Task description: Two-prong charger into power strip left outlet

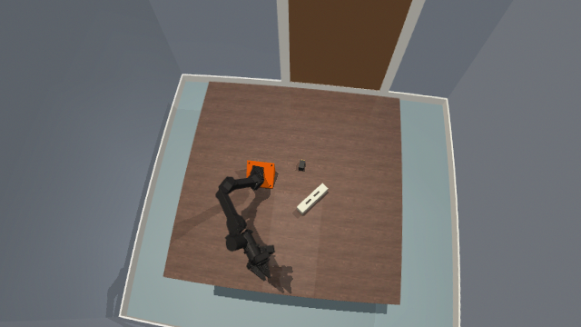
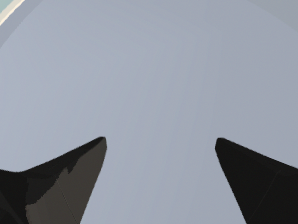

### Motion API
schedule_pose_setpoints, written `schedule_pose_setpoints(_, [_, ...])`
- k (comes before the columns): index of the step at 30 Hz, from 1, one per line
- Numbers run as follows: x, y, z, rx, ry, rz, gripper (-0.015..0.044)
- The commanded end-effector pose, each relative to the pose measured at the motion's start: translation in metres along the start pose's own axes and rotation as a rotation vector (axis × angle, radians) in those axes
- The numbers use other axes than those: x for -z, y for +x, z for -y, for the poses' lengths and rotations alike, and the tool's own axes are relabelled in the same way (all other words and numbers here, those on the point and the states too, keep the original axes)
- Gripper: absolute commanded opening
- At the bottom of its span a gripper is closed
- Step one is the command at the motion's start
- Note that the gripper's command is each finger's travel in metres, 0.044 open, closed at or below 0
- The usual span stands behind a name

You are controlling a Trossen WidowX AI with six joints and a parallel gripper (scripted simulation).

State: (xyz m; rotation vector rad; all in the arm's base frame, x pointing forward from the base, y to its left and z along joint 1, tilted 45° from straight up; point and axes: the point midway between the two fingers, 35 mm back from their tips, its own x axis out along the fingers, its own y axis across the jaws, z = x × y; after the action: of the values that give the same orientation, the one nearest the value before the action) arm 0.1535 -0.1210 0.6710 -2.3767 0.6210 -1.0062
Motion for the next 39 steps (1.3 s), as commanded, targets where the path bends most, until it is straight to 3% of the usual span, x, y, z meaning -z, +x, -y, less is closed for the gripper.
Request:
schedule_pose_setpoints(1, [-0.001, 0.000, 0.000, -0.001, 0.002, 0.002, 0.0426])
schedule_pose_setpoints(6, [-0.027, 0.012, -0.009, -0.026, 0.065, 0.072, 0.0440])
schedule_pose_setpoints(22, [-0.188, 0.038, -0.046, -0.224, 0.310, 0.439, 0.0440])
schedule_pose_setpoints(39, [-0.368, -0.007, -0.074, -0.546, 0.431, 0.774, 0.0440])
